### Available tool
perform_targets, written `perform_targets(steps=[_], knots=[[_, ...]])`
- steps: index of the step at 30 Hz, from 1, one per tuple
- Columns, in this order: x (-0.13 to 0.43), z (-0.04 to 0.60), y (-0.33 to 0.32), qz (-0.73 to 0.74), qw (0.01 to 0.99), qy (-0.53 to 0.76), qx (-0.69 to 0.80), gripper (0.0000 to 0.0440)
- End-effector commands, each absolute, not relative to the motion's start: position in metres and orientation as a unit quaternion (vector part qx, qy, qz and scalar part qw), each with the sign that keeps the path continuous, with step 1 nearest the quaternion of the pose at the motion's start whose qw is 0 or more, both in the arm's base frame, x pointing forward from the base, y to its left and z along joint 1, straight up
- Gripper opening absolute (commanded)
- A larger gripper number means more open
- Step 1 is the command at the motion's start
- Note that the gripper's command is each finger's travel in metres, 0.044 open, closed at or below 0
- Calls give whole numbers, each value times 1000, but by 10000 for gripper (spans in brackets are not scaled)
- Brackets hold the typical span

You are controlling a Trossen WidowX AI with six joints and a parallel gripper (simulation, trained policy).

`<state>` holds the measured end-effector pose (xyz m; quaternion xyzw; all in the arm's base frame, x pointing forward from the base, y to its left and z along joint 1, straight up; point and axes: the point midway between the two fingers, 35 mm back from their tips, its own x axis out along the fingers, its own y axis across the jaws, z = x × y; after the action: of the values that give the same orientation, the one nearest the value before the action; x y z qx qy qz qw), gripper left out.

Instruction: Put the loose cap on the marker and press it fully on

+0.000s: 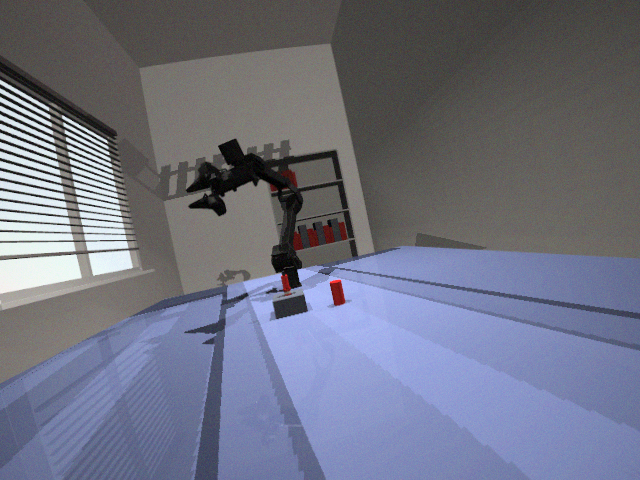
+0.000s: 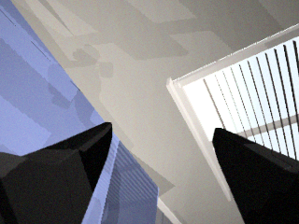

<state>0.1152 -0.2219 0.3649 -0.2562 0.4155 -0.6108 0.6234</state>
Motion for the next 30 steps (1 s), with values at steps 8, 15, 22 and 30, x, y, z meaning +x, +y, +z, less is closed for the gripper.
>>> perform_targets(steps=[8,15,22,30], knots=[[149,356,-222,-575,660,416,-247,317],[169,350,-220,-554,680,417,-239,318],[189,343,-216,-533,699,419,-230,318],[213,332,-211,-507,719,423,-219,318]])
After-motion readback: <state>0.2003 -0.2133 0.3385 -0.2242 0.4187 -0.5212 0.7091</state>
